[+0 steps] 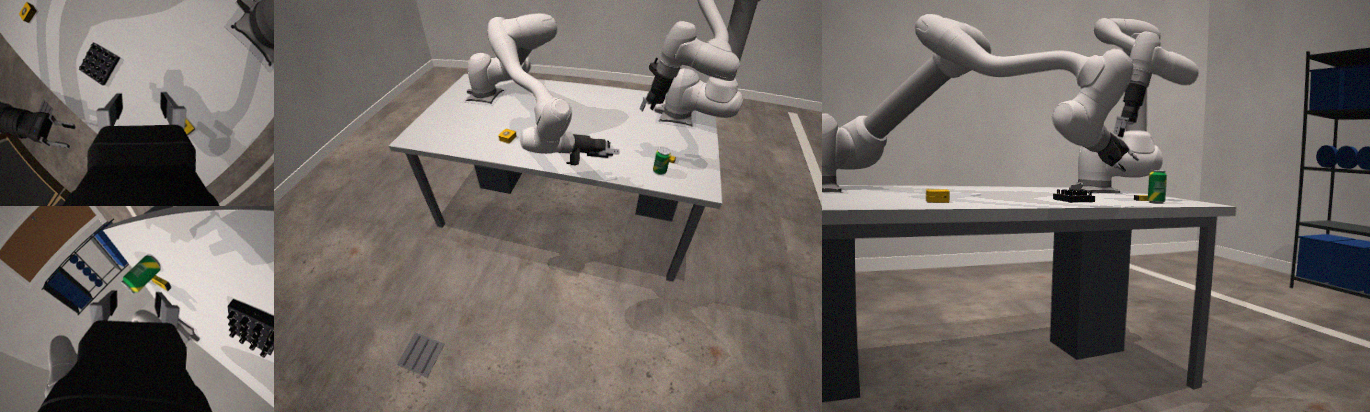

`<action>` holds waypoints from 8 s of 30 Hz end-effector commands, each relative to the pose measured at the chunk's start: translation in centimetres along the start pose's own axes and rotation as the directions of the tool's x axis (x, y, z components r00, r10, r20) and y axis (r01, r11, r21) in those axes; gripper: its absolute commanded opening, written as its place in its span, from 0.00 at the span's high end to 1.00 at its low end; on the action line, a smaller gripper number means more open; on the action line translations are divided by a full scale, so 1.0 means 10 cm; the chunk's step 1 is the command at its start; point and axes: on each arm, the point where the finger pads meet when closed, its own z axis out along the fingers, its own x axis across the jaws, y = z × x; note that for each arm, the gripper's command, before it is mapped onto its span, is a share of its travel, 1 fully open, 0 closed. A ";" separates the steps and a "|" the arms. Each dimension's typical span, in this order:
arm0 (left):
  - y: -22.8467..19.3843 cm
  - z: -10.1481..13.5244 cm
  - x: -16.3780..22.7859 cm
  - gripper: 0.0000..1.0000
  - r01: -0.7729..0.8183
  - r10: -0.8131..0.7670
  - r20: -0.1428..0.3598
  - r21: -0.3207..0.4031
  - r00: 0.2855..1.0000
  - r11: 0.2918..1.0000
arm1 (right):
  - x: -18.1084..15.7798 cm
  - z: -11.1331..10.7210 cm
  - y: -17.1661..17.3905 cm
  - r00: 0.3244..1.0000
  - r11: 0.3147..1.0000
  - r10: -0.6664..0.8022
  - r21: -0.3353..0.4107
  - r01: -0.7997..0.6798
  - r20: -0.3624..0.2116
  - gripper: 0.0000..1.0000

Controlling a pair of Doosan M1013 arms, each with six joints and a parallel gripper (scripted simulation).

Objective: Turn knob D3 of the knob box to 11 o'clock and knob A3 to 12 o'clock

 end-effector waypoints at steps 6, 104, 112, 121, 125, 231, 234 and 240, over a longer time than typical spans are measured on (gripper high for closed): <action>0.00 0.00 0.00 0.00 0.000 0.000 0.001 -0.001 1.000 1.000 | 0.03 -0.51 -0.19 0.998 0.997 0.069 0.036 -0.069 0.005 0.00; 0.00 0.00 0.00 0.00 0.000 0.000 0.001 -0.001 1.000 1.000 | 8.10 -9.60 4.05 -0.981 -0.770 -0.151 -0.636 0.041 0.120 0.00; 0.00 0.00 0.00 0.00 0.000 0.000 0.001 -0.001 1.000 1.000 | 8.54 -9.32 4.70 -0.949 -0.723 -0.313 -0.642 0.255 -0.024 0.00; 0.00 0.00 0.00 0.00 0.000 0.000 0.001 -0.001 1.000 1.000 | 8.90 -8.90 5.34 -0.847 -0.622 -0.492 -0.599 0.504 -0.202 0.00; 0.00 0.00 0.00 0.00 0.000 0.000 0.001 -0.001 1.000 1.000 | 9.00 -8.73 5.55 -0.795 -0.576 -0.547 -0.570 0.585 -0.262 0.00; -0.23 1.29 -0.77 0.00 -0.728 0.738 0.014 0.147 -0.675 -0.669 | 9.23 -8.12 6.16 -0.582 -0.405 -0.690 -0.437 0.803 -0.430 0.00; -0.25 1.35 -0.82 0.00 -0.660 0.670 0.028 0.150 -0.742 -0.736 | 9.23 -8.12 6.16 -0.582 -0.405 -0.690 -0.437 0.803 -0.430 0.00; -0.33 1.51 -0.96 0.00 -0.448 0.461 0.066 0.152 -0.885 -0.881 | 9.23 -8.12 6.16 -0.582 -0.405 -0.690 -0.437 0.803 -0.430 0.00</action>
